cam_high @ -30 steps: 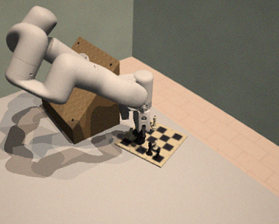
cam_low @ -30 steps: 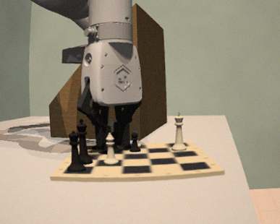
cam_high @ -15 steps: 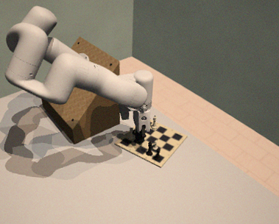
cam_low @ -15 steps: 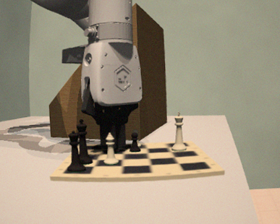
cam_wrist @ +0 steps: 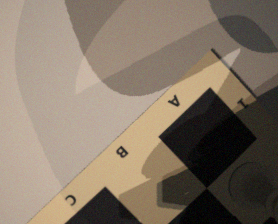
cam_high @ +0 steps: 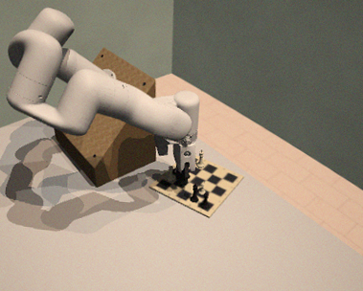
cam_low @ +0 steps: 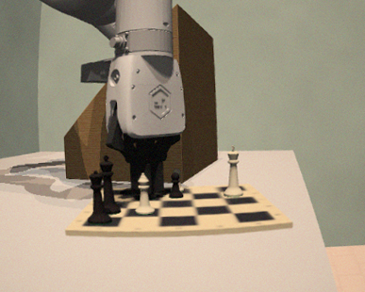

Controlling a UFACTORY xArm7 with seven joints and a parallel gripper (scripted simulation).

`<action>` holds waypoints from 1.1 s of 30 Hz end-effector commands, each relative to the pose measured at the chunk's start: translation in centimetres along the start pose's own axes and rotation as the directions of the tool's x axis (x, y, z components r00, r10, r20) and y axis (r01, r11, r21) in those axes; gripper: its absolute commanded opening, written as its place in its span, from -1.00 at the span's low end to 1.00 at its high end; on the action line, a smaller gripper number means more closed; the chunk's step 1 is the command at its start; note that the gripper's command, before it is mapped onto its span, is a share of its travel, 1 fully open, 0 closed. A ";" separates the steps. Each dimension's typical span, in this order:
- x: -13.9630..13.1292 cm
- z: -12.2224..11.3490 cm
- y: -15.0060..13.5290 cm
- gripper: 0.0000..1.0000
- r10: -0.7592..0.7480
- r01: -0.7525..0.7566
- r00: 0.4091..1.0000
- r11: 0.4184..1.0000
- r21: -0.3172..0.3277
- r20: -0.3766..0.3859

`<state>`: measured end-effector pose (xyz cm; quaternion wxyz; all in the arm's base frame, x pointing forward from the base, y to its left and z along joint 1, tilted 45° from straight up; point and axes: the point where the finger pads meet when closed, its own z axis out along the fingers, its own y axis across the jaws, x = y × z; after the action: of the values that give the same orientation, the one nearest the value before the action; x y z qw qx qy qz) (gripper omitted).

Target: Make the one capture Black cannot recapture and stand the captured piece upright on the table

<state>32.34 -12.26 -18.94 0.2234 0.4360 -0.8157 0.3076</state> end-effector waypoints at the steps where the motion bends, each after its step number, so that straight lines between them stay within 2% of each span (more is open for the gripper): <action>1: -0.2 -0.2 0.0 -1.00 -0.001 0.001 1.000 1.000 0.002 0.004; 15: -0.2 -0.6 0.0 -1.00 -0.001 0.001 1.000 1.000 0.002 0.004; 19: -0.2 -2.4 0.0 -1.00 -0.001 0.000 1.000 1.000 0.002 0.004; 25: -0.1 -6.9 0.0 -1.00 -0.001 0.001 1.000 1.000 0.002 0.004; 27: -0.1 -6.9 0.0 -1.00 -0.001 0.001 1.000 1.000 0.002 0.004; 33: -0.1 -9.8 0.0 -1.00 -0.001 0.001 1.000 1.000 0.002 0.004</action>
<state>33.13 -6.52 -13.14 0.2231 0.4361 -0.8156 0.3078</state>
